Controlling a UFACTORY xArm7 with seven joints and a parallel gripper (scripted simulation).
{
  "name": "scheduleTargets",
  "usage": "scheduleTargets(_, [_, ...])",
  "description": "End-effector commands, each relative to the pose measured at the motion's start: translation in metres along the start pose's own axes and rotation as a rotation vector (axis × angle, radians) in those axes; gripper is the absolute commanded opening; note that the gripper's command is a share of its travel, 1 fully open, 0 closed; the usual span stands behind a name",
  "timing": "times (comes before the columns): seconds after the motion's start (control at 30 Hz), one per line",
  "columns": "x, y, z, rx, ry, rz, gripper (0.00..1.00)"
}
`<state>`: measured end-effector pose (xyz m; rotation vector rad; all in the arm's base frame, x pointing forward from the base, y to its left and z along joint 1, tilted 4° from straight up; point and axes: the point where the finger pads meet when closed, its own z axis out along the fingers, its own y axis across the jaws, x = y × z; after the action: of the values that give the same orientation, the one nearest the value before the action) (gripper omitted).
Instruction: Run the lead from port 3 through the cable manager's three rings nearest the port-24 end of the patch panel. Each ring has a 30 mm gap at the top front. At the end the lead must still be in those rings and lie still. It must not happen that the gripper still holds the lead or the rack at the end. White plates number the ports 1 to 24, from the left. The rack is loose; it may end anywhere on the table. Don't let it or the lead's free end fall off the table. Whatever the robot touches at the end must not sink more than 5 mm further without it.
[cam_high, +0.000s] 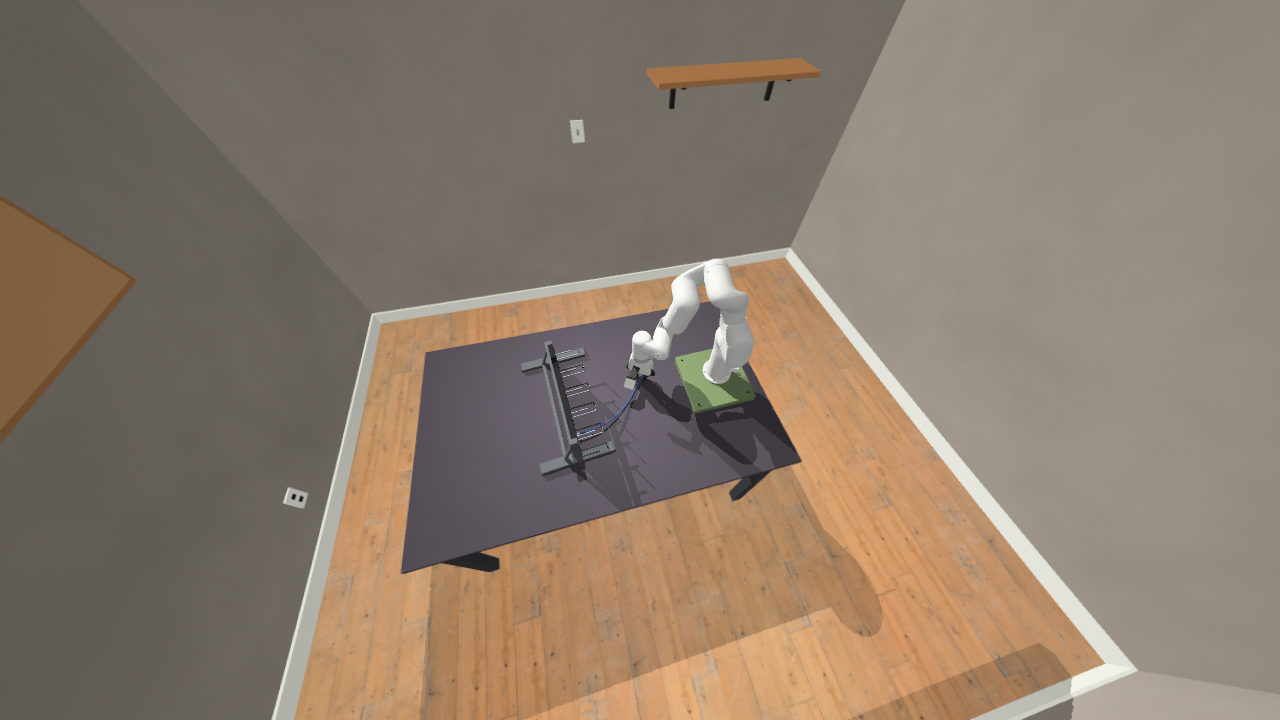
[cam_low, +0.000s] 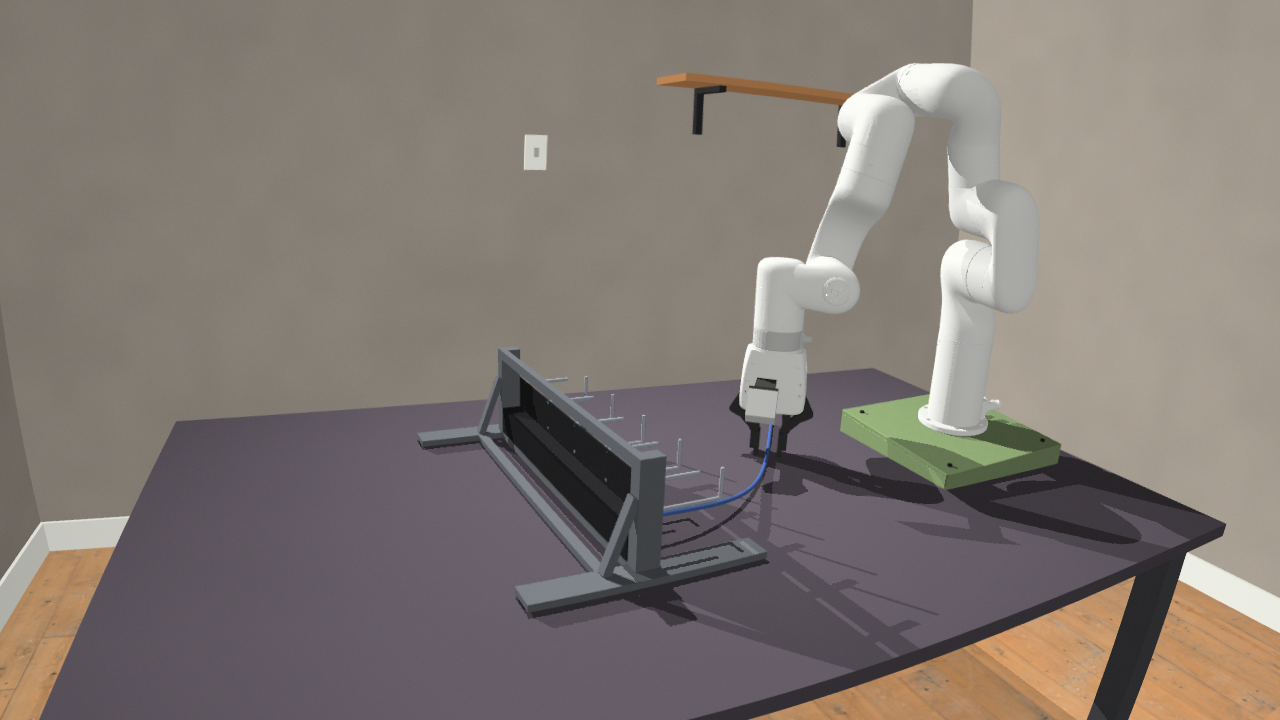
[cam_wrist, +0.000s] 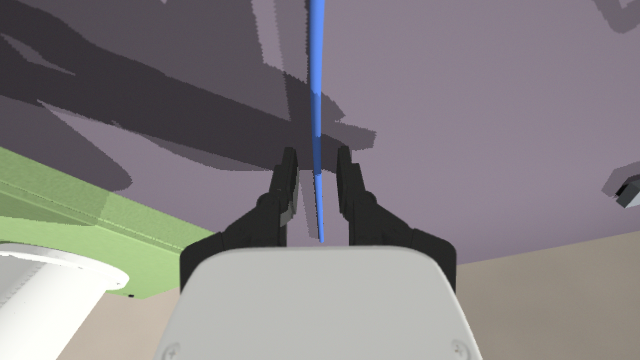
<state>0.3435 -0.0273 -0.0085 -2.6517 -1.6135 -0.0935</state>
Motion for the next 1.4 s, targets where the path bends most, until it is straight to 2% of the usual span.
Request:
scheduleTargets(0.0, [0.0005, 0.0013, -0.0007, -0.003, 0.001, 0.000, 0.33])
scheduleTargets(0.4, [0.0005, 0.0013, -0.0007, -0.003, 0.001, 0.000, 0.33])
scheduleTargets(0.43, [0.0005, 0.0013, -0.0007, -0.003, 0.001, 0.000, 0.00])
scheduleTargets(1.37, [0.0005, 0.0013, -0.0007, -0.003, 0.001, 0.000, 0.00])
